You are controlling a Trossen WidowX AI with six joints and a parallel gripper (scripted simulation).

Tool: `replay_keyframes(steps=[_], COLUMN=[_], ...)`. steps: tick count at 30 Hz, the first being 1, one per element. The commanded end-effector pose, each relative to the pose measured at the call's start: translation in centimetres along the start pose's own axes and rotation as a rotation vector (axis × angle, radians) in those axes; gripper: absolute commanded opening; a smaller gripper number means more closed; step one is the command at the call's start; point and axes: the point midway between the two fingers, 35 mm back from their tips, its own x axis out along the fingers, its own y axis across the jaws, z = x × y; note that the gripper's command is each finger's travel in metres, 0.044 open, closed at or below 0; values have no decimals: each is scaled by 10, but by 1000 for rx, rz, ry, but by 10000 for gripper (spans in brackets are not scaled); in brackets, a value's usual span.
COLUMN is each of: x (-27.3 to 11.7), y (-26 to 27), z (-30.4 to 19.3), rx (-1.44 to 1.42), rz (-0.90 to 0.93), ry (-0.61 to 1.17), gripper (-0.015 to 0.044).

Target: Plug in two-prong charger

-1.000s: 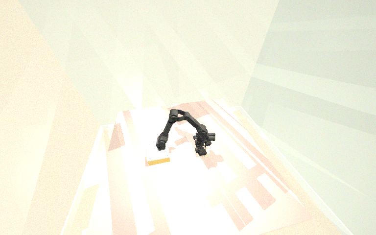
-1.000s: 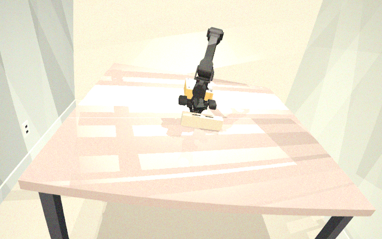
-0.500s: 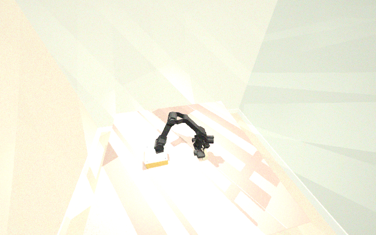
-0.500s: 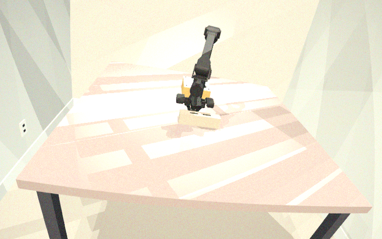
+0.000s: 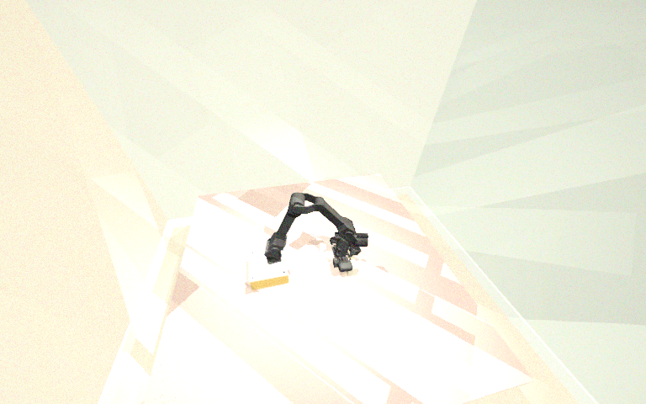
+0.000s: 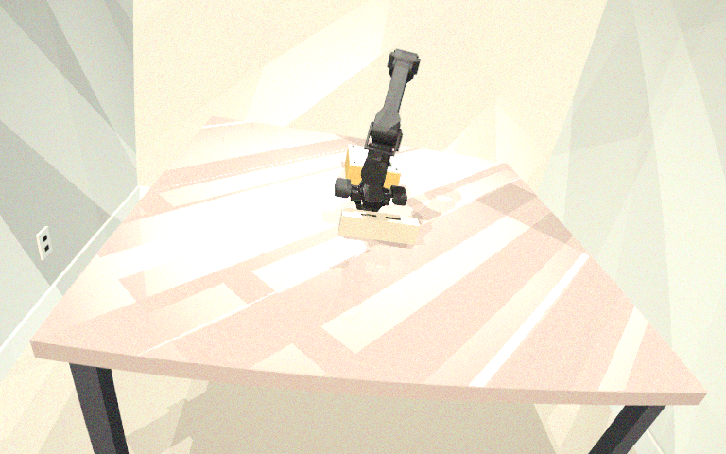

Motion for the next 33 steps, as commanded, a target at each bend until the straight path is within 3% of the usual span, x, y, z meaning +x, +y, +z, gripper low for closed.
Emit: replay_keyframes(steps=[1, 33], x=[-1, -4], y=[-1, -1], z=[10, 20], rx=[2, 2], rz=[-3, -3], ry=[-27, -28], gripper=[0, 0])
